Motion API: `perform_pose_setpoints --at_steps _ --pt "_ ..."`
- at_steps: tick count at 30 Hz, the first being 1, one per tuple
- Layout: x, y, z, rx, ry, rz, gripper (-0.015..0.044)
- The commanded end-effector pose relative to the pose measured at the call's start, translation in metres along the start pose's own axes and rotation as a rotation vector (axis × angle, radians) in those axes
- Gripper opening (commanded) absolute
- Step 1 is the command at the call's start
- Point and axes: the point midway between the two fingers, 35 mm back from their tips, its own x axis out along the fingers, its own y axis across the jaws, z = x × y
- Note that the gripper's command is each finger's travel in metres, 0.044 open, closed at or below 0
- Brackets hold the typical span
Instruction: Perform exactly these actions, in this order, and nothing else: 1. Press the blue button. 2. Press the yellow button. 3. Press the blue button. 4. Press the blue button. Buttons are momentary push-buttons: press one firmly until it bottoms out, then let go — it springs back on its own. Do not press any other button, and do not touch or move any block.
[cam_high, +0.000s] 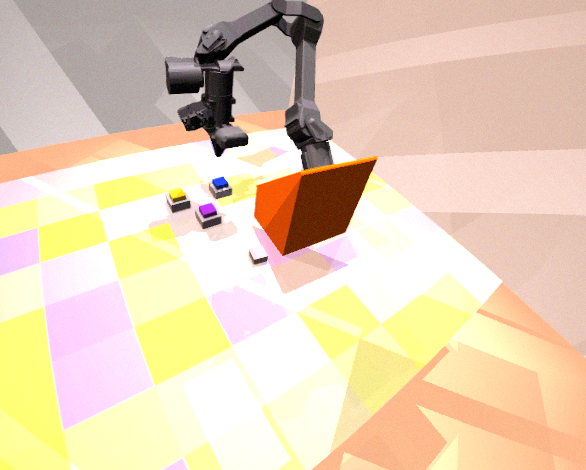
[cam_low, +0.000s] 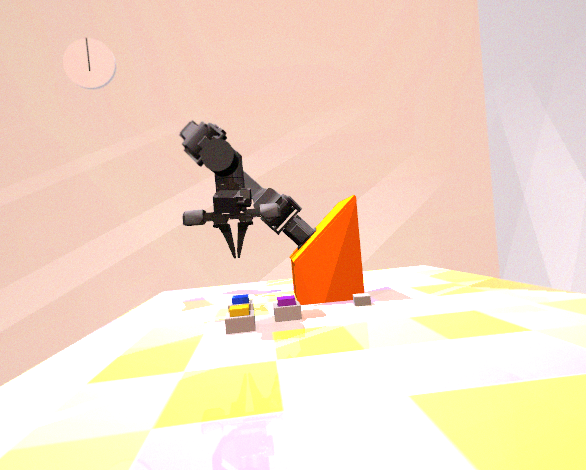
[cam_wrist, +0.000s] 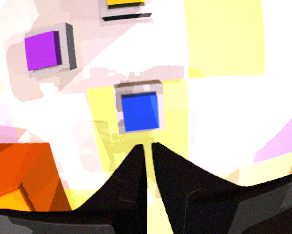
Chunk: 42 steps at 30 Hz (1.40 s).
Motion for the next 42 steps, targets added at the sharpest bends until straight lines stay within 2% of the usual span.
perform_pose_setpoints --at_steps 1,4,31,42 --pt "0.033 0.0 -0.004 -0.001 0.005 -0.001 0.002" --pt "0.051 -0.001 -0.006 -0.001 0.005 -0.007 0.002" --pt "0.084 -0.002 -0.006 -0.001 0.005 -0.008 0.002" --pt "0.085 -0.002 -0.007 -0.001 0.005 -0.009 0.002"
